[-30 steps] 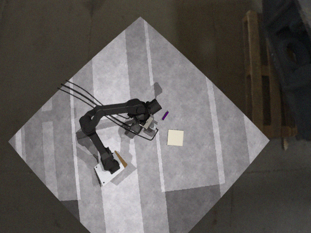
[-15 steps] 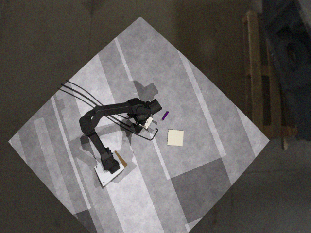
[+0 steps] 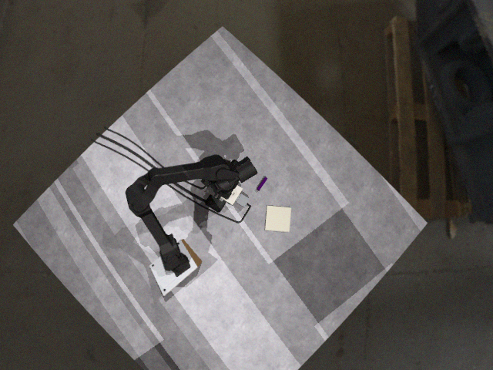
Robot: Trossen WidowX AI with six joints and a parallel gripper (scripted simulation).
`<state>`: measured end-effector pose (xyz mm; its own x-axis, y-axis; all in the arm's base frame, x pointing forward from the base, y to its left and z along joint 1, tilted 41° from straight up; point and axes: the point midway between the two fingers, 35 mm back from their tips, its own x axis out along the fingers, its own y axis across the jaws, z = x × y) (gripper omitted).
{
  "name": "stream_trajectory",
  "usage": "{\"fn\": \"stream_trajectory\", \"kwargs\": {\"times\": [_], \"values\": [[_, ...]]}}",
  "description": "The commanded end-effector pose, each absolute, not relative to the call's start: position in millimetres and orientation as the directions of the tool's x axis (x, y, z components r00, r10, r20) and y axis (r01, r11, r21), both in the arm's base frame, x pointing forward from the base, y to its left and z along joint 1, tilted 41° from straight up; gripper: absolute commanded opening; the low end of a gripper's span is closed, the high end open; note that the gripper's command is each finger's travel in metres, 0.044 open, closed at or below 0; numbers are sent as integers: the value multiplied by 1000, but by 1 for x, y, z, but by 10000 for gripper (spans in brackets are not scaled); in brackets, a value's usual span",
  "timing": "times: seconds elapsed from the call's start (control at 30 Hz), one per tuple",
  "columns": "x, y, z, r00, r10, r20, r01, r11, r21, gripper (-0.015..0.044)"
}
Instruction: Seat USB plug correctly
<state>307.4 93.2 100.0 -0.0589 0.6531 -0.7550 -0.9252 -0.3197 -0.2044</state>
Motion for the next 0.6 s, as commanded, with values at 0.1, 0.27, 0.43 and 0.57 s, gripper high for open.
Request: {"fn": "stream_trajectory", "kwargs": {"times": [0.1, 0.27, 0.43, 0.57], "values": [[309, 89, 105, -54, 650, -758, -922, -323, -212, 0], [309, 90, 104, -56, 651, -757, -929, -311, -199, 0], [308, 90, 103, -58, 653, -756, -960, -244, -137, 0], [308, 91, 103, -58, 653, -755, -985, -161, -63, 0]]}}
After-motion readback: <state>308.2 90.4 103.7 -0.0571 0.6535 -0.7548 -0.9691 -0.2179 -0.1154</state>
